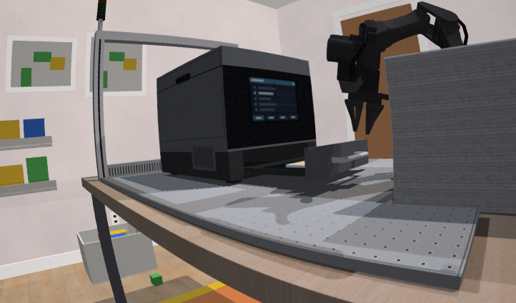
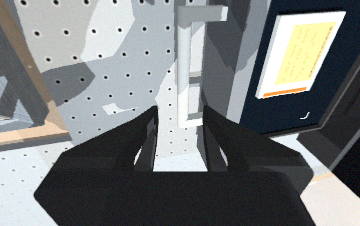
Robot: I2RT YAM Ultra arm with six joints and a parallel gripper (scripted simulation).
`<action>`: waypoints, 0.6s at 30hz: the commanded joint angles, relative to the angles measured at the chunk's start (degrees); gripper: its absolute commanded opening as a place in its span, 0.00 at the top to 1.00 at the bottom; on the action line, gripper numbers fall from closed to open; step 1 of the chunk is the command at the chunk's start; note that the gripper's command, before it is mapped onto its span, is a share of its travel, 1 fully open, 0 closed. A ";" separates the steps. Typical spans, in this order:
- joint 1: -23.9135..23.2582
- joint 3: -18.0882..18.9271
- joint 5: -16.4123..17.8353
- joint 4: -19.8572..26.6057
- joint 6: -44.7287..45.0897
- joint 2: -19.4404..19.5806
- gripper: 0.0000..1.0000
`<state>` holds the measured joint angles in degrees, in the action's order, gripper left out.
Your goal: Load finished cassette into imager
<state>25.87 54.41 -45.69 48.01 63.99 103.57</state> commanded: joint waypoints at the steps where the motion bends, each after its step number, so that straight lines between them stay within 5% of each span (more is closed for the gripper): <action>1: 1.10 0.35 0.44 -0.21 0.37 -1.83 0.65; 18: -2.72 -3.25 -0.28 -6.68 4.20 1.02 0.65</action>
<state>23.40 52.01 -45.78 43.51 66.70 103.55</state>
